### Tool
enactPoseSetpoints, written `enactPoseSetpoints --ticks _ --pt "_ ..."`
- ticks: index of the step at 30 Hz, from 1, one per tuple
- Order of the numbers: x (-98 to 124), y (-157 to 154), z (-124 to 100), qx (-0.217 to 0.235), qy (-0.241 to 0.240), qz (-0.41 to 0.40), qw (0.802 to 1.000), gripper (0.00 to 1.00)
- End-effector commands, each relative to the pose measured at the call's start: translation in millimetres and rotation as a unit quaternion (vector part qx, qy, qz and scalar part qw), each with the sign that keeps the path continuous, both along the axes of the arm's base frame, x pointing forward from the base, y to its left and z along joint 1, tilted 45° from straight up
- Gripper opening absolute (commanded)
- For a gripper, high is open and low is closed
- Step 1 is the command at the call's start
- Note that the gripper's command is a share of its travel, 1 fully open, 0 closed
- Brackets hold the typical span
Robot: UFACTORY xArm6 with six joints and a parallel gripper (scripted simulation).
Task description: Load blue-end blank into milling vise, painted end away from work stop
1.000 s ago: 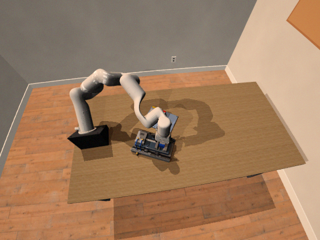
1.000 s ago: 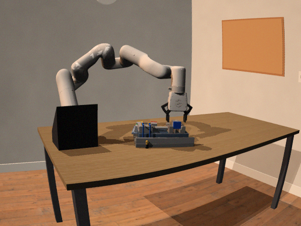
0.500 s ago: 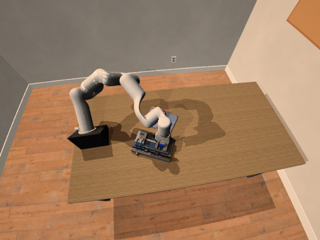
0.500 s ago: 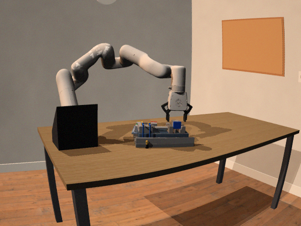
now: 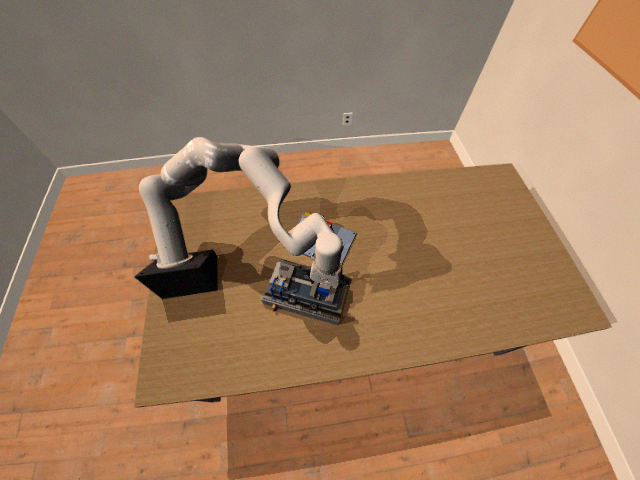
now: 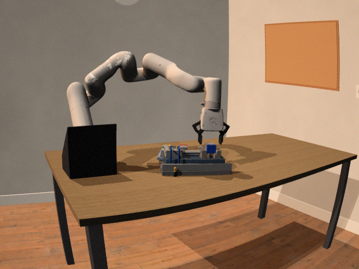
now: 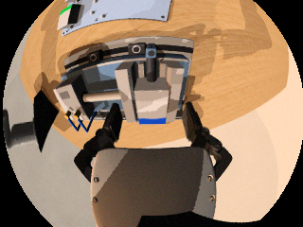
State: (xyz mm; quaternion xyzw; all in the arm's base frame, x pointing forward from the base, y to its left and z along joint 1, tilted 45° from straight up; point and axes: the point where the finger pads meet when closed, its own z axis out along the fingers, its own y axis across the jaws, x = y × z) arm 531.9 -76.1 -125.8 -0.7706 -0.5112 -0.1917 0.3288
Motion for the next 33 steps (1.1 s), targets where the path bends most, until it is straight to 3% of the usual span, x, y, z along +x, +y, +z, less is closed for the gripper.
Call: enactPoseSetpoints --ticks 1,33 --pt "1.4 -1.7 1.5 -0.001 -0.002 -0.001 1.0 1.0" --pt "1.7 -5.9 5.7 -0.001 -0.002 -0.001 1.0 1.0"
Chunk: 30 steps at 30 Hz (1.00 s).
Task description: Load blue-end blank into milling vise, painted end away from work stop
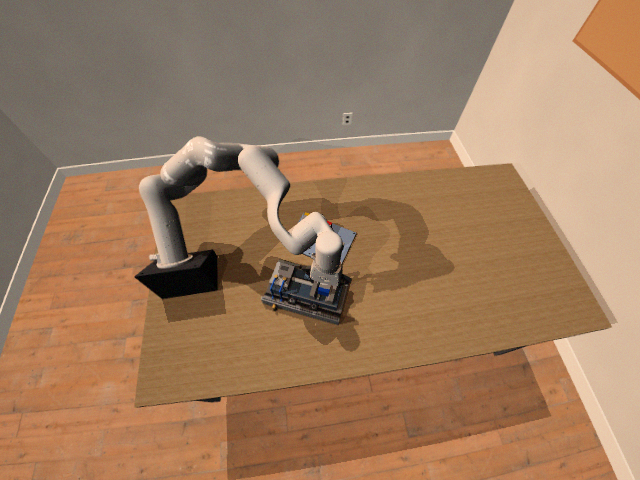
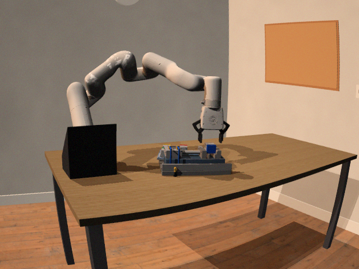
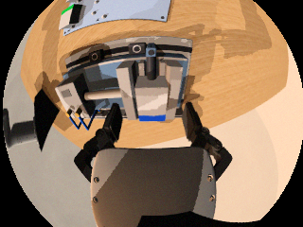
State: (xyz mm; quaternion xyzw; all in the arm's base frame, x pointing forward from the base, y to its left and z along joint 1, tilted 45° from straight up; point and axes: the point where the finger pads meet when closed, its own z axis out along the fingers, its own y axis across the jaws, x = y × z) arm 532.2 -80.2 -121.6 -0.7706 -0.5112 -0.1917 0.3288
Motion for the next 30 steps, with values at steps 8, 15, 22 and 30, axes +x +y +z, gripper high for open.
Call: enactPoseSetpoints --ticks 8,15,22,30 --pt "1.5 -3.0 2.8 -0.001 -0.002 -0.001 1.0 1.0" --pt "1.5 -3.8 3.6 -0.001 -0.002 -0.001 1.0 1.0" --pt "1.5 -4.4 4.2 -0.001 -0.002 -0.001 1.0 1.0" --pt "1.6 -5.9 5.7 -0.001 -0.002 -0.001 1.0 1.0"
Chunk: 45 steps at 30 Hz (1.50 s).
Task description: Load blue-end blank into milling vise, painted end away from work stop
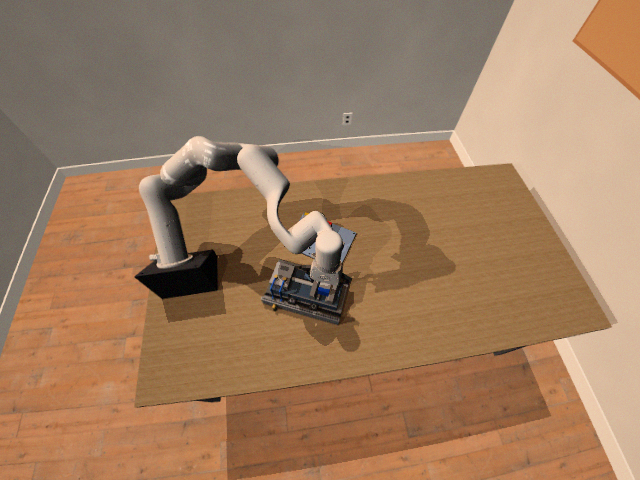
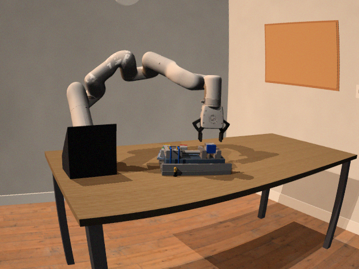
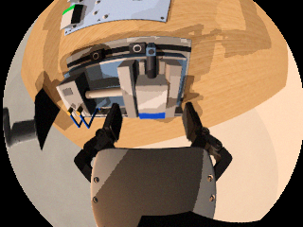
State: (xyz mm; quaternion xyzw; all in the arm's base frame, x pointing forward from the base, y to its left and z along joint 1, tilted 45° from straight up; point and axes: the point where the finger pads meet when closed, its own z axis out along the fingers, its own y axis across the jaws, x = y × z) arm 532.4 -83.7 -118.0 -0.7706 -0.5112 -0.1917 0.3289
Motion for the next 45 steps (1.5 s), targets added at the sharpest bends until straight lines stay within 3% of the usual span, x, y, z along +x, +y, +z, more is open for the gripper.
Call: enactPoseSetpoints --ticks 1,23,33,40,45 --pt "1 -2 2 -0.001 -0.002 -0.001 1.0 1.0" --pt "2 -5 5 -0.001 -0.002 -0.001 1.0 1.0" --pt "4 -47 48 -0.001 -0.002 -0.001 1.0 1.0" --pt "4 -47 48 -0.001 -0.002 -0.001 1.0 1.0" --pt "5 -60 61 -0.002 -0.002 -0.001 1.0 1.0"
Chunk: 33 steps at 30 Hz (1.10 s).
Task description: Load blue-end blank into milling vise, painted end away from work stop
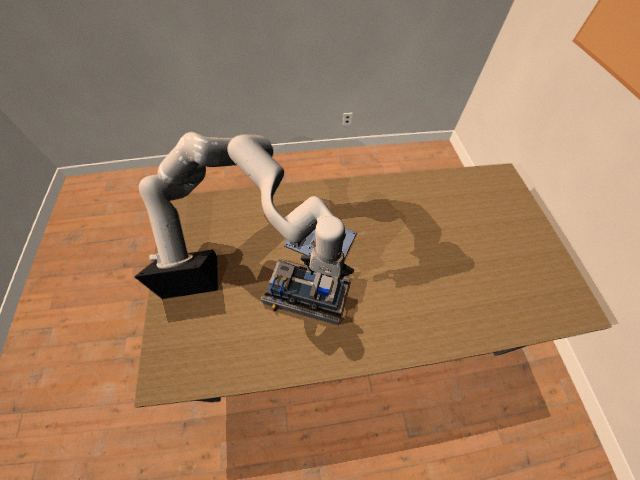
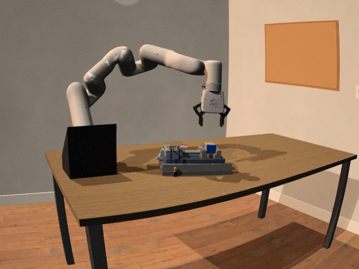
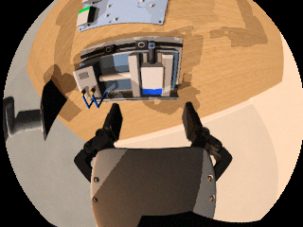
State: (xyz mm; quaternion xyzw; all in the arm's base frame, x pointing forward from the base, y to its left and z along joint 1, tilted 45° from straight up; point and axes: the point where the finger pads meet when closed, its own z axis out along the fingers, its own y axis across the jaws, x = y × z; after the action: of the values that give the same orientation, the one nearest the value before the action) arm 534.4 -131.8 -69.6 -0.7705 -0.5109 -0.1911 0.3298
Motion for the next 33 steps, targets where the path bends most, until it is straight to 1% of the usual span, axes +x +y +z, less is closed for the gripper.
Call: enactPoseSetpoints --ticks 1,5,33 --pt "3 -15 15 -0.002 -0.003 -0.001 1.0 1.0" --pt "3 -26 26 -0.002 -0.003 -0.001 1.0 1.0" --pt "3 -18 18 -0.002 -0.003 -0.001 1.0 1.0"
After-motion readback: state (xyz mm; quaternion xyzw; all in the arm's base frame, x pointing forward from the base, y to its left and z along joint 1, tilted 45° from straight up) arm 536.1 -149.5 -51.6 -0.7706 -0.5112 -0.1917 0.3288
